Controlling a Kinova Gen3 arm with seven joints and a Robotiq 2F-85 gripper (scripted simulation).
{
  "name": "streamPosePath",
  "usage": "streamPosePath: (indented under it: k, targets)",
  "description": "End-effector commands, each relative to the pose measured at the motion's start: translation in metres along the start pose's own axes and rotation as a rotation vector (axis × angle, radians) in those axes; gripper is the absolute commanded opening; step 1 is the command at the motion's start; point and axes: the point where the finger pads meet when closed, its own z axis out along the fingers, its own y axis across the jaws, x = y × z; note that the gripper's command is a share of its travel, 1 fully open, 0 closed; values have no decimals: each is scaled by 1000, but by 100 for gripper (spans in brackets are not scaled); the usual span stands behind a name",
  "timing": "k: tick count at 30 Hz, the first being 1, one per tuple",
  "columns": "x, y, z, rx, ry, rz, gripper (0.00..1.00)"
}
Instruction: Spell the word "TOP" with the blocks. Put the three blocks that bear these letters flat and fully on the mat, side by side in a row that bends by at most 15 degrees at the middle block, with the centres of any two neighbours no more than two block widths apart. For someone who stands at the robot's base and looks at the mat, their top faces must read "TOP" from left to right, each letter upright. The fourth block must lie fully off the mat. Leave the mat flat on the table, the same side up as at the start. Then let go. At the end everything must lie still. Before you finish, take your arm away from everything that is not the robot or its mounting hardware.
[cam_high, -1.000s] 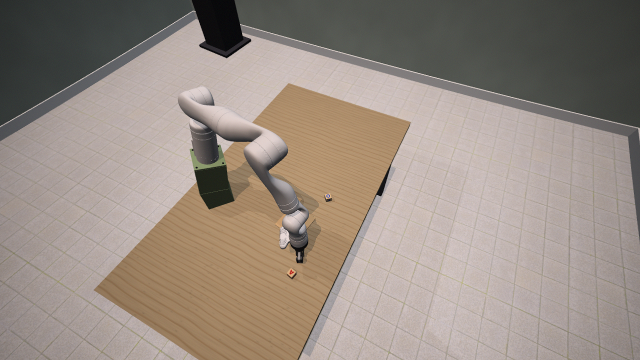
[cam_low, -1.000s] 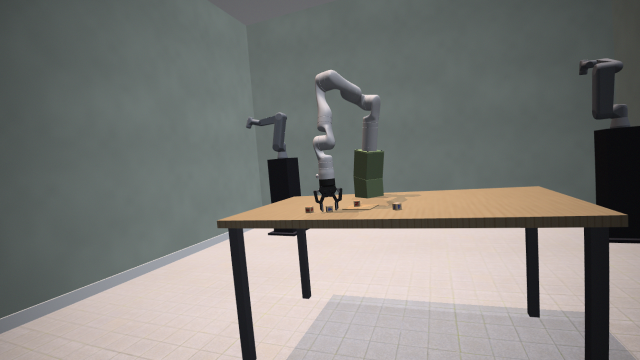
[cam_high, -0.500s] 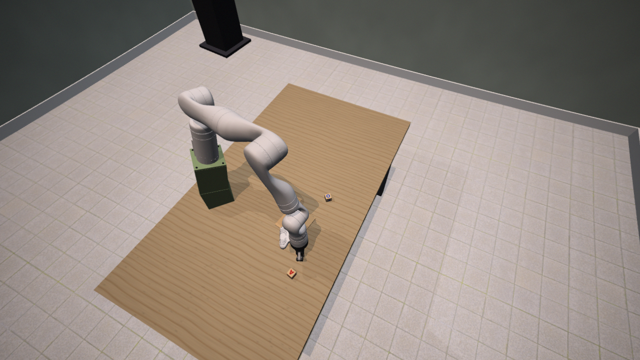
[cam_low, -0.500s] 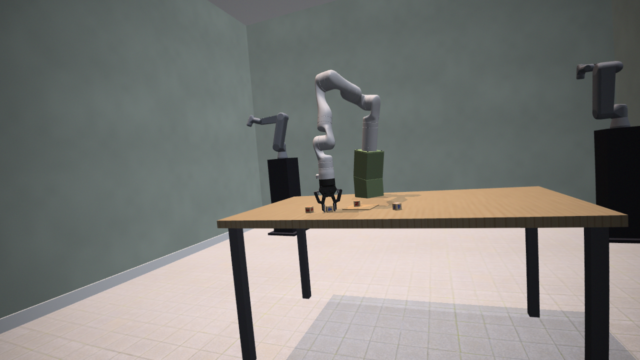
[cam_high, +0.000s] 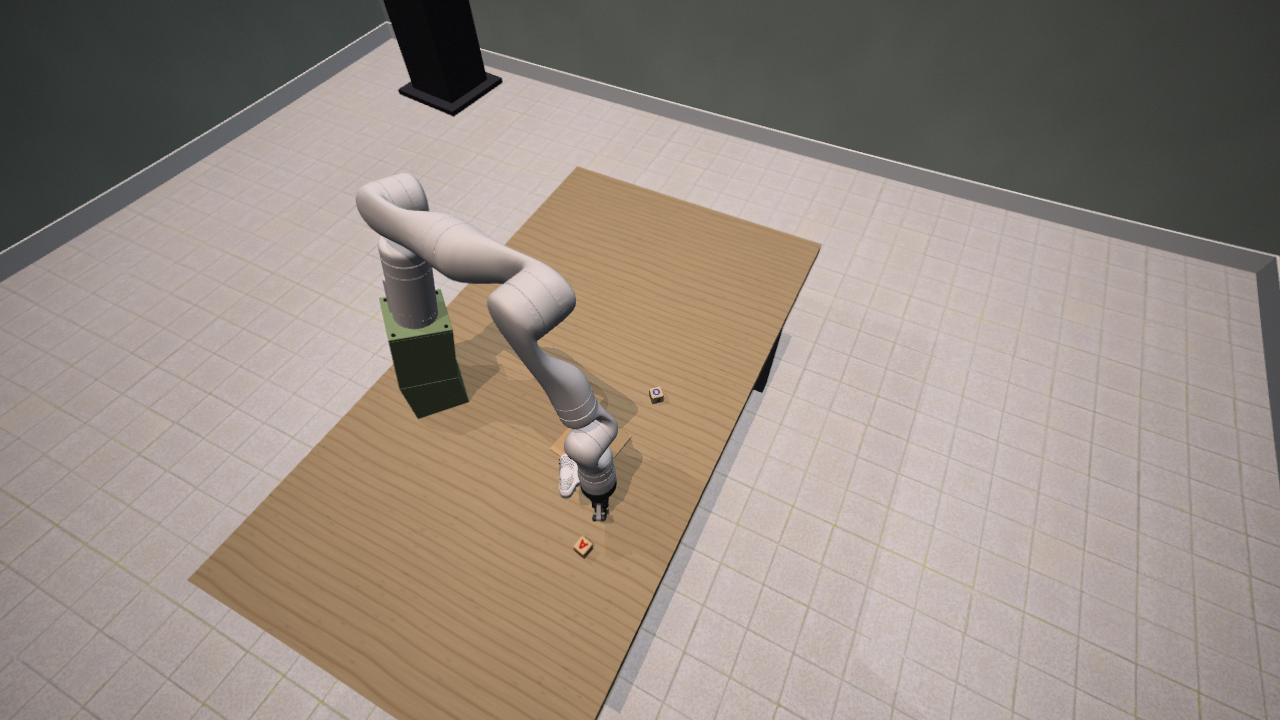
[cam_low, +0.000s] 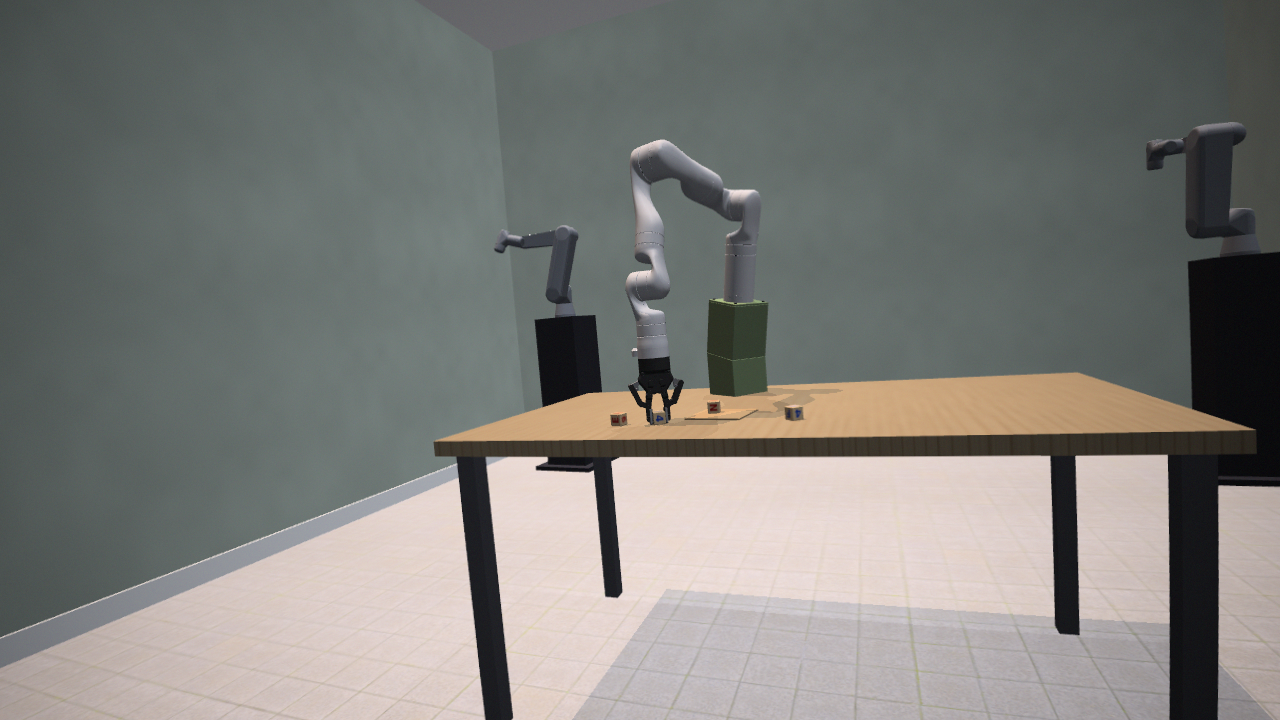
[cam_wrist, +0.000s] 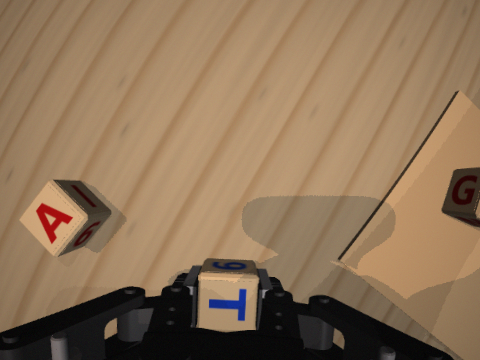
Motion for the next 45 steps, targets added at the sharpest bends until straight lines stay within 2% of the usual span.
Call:
streamPosePath:
  k: [1,30,33,37,39,45]
  targets:
    - [-1,-1,-1,1,-1,0,26]
    - [-1,-1,-4,1,-1,0,26]
    - [-1,-1,-16,1,-1,0,26]
    - [-1,-1,-42,1,-1,0,26]
    - [-1,-1,-42,1,-1,0,26]
    - [0,0,-85,1,-1,0,26]
